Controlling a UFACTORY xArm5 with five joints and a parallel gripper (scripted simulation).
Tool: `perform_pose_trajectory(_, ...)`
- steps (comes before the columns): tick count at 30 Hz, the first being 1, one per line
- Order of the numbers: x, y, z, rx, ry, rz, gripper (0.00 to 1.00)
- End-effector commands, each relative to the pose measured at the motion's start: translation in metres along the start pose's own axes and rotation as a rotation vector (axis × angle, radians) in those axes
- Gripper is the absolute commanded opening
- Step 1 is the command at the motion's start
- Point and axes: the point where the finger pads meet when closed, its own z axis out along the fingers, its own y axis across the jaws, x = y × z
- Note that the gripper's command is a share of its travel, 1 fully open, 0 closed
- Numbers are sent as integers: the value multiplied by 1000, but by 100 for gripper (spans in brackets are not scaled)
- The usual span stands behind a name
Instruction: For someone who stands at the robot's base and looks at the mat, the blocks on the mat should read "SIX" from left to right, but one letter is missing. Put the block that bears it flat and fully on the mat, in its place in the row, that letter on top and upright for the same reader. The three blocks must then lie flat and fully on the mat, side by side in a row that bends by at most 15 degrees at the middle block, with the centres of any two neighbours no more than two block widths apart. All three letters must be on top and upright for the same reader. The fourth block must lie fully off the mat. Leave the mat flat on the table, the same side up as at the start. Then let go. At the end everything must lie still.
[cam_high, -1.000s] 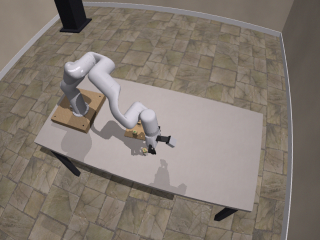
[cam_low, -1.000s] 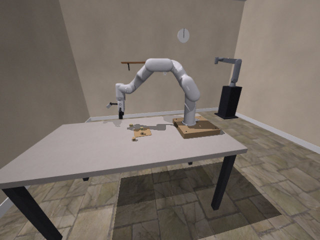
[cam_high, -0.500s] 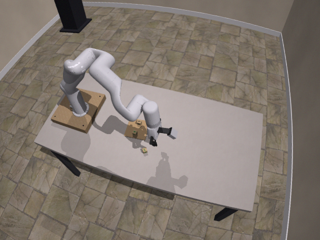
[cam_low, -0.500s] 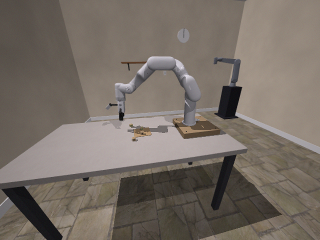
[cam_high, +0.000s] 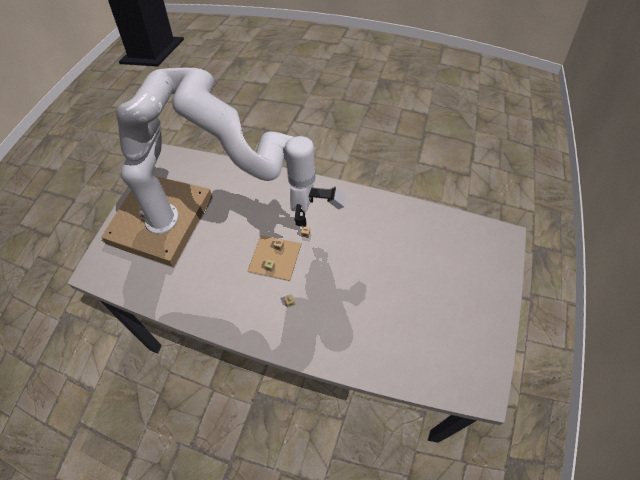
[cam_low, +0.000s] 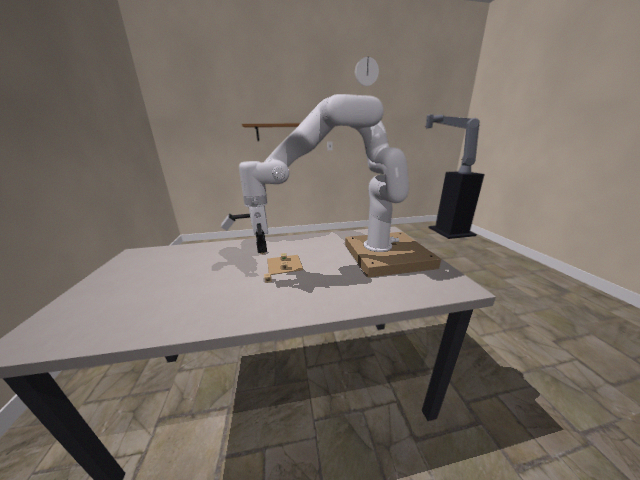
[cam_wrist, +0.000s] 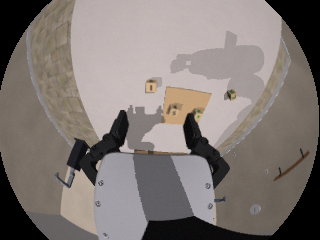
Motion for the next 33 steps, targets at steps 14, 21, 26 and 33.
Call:
perform_pose_trajectory(14, -7, -15, -6, 0, 2, -6, 100)
perform_pose_trajectory(21, -7, -15, -2, 0, 2, -135, 100)
perform_pose_trajectory(26, -7, -16, 4, 0, 2, -320, 100)
perform_pose_trajectory(33, -7, -16, 11, 0, 2, -533, 100)
